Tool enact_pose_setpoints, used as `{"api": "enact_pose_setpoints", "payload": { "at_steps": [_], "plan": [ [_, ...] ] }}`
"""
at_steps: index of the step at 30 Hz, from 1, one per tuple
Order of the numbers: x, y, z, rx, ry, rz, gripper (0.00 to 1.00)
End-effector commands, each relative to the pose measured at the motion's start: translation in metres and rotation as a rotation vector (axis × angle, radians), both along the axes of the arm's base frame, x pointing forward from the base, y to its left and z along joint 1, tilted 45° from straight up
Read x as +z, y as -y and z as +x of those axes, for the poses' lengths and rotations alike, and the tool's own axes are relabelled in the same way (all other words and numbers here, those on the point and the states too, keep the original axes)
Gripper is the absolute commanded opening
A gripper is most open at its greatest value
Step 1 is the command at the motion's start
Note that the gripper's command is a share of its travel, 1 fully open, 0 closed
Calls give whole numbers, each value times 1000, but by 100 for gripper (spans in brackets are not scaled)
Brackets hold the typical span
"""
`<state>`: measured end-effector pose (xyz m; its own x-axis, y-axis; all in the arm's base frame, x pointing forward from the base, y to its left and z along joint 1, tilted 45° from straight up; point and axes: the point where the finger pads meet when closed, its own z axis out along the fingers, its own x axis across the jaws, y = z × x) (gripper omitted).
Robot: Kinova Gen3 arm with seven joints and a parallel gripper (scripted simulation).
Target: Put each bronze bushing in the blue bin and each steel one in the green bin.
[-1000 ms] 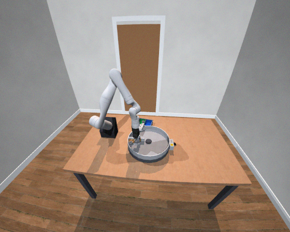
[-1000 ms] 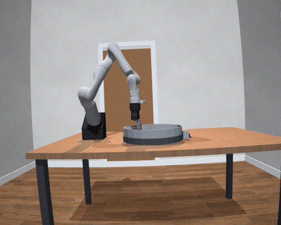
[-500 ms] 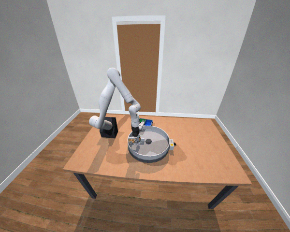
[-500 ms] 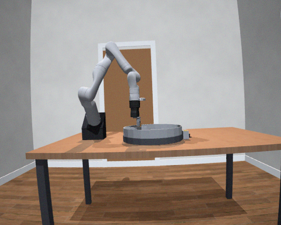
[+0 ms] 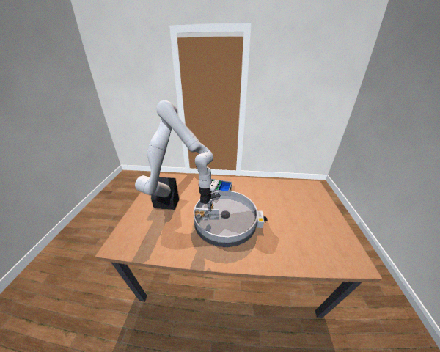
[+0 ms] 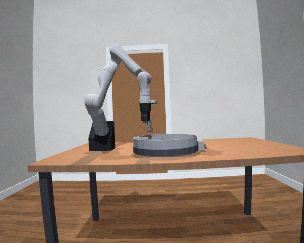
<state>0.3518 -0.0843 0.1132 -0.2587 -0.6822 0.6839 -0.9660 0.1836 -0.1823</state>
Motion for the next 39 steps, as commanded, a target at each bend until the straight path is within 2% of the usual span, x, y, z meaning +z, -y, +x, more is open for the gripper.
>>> {"api": "enact_pose_setpoints", "payload": {
  "at_steps": [1, 13, 18, 21, 25, 31, 36, 39],
  "plan": [
    [8, -13, 4, 17, 5, 3, 0],
    [8, -13, 4, 17, 5, 3, 0],
    [-31, -52, 16, 16, 5, 3, 0],
    [-31, -52, 16, 16, 5, 3, 0],
    [-62, -83, 25, 16, 5, 3, 0],
    [-70, -91, 27, 16, 5, 3, 0],
    [-108, -130, 39, 17, 5, 3, 0],
    [-108, -130, 39, 17, 5, 3, 0]
  ]
}}
